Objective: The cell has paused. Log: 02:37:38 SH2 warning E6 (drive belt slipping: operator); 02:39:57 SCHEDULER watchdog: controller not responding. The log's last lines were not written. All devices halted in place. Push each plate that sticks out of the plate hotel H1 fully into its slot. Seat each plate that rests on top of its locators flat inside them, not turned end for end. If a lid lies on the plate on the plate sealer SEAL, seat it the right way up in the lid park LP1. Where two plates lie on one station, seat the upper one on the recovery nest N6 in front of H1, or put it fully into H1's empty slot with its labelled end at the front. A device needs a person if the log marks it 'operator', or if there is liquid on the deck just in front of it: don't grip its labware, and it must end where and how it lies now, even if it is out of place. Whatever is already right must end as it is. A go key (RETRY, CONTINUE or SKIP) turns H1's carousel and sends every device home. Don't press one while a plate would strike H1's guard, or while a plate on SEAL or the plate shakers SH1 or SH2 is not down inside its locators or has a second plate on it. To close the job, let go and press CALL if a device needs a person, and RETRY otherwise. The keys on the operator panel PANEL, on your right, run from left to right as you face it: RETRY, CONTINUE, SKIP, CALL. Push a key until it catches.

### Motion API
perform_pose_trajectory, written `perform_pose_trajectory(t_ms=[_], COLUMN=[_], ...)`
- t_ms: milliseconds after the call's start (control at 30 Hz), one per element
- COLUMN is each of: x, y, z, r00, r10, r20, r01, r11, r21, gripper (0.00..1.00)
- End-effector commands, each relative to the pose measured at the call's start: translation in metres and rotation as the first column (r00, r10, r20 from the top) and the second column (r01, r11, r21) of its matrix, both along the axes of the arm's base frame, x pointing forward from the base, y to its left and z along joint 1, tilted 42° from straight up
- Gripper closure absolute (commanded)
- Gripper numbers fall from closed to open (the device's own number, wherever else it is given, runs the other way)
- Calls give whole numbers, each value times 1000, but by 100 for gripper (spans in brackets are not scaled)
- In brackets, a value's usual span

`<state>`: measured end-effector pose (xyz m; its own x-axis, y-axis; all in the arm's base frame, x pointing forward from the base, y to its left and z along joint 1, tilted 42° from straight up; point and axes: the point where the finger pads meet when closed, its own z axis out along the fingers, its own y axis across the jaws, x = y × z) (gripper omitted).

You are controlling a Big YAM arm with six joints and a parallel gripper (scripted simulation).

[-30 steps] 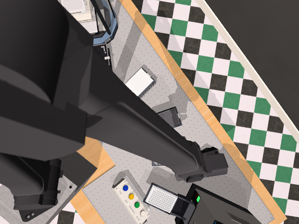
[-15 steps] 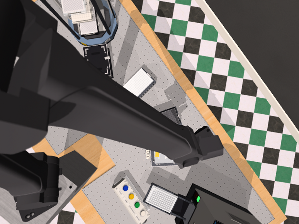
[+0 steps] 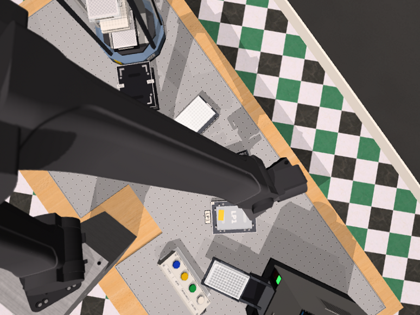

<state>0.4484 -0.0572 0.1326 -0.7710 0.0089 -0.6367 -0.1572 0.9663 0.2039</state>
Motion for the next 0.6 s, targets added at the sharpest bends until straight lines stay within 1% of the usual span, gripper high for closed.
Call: perform_pose_trajectory(t_ms=[0, 167, 233, 267, 333, 567], x=[1, 8, 8, 10, 10, 12], y=[15, 29, 29, 32, 38, 60], z=[15, 29, 29, 25, 36, 47], r00=[1000, 1000, 1000, 1000, 1000, 999], r10=[-10, -10, -10, -10, -10, -11], r20=[6, 22, 22, 8, 28, 30], r01=[10, 10, 10, 10, 10, 10], r11=[1000, 1000, 1000, 1000, 1000, 1000], r21=[17, 15, 15, 17, 15, 17], gripper=[0, 0, 0, 0, 0, 0])
